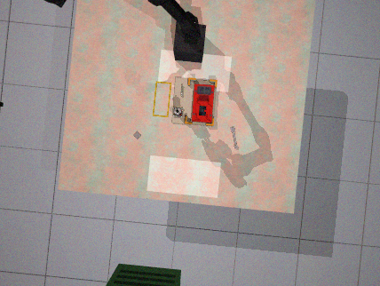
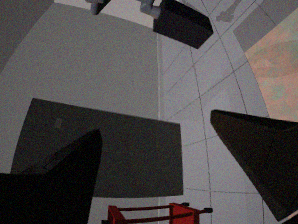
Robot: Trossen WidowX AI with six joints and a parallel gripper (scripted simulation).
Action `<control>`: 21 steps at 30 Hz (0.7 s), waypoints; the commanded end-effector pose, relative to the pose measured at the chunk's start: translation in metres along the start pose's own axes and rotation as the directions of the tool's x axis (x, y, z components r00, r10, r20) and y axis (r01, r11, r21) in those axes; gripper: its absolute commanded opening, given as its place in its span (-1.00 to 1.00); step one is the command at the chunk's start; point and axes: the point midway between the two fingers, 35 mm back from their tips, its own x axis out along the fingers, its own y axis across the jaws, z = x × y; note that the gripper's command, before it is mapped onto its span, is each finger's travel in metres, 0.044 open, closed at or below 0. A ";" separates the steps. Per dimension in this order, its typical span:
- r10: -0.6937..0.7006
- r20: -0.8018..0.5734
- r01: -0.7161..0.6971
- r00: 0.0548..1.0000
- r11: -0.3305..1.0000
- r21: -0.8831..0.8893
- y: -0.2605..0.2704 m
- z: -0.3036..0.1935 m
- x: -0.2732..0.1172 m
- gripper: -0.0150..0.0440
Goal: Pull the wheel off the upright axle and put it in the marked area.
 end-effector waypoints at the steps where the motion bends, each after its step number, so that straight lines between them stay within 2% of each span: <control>1: 0.000 -0.007 0.000 1.000 1.000 -0.004 -0.001 -0.002 -0.001 0.78; 4: -0.001 -0.109 -0.006 0.994 0.998 -0.062 -0.009 -0.033 -0.021 0.53; 12: -0.056 -0.433 -0.065 0.899 0.964 -0.258 -0.051 -0.125 -0.106 0.53; 21: -0.208 -0.691 -0.188 0.692 0.873 -0.451 -0.121 -0.191 -0.220 0.53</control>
